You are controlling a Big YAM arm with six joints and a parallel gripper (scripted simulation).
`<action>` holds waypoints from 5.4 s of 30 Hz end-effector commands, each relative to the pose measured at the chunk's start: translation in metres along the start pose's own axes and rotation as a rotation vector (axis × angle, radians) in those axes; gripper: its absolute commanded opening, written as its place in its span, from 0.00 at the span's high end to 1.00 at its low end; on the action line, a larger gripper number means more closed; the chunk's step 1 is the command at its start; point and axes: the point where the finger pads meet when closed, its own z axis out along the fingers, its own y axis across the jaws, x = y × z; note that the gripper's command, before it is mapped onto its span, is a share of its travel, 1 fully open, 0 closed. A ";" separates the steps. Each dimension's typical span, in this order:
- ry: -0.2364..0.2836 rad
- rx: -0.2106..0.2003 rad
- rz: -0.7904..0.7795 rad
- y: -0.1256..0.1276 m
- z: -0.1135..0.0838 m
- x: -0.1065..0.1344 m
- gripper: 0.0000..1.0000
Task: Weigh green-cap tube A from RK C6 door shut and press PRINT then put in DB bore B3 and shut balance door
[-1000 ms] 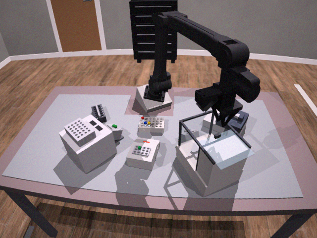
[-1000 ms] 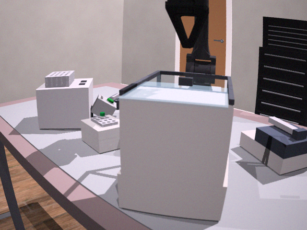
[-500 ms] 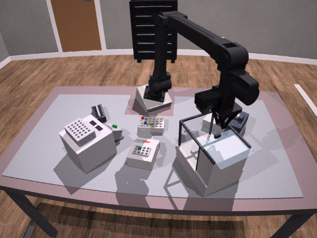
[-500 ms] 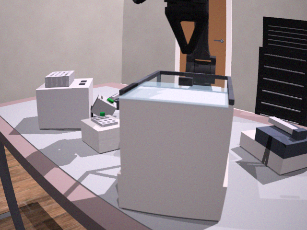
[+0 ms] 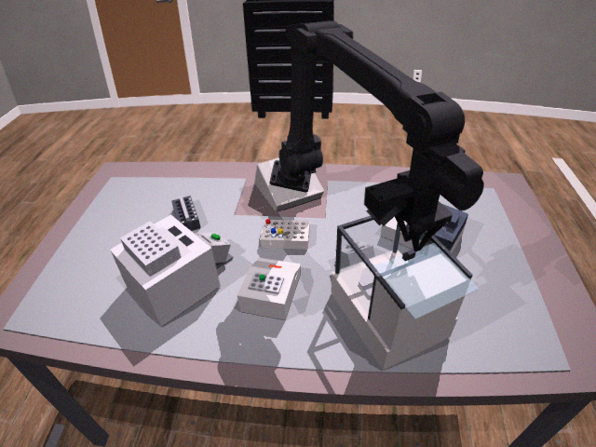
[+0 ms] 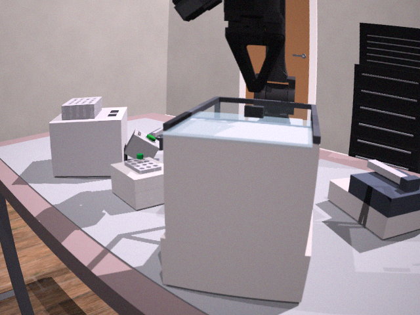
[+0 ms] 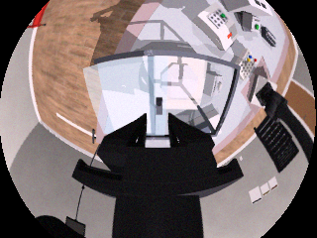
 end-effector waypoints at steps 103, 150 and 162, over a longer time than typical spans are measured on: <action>0.001 -0.021 0.007 0.007 0.025 -0.003 0.94; 0.001 -0.032 0.007 -0.029 0.016 0.000 0.94; 0.001 -0.031 0.007 -0.041 0.017 0.001 0.94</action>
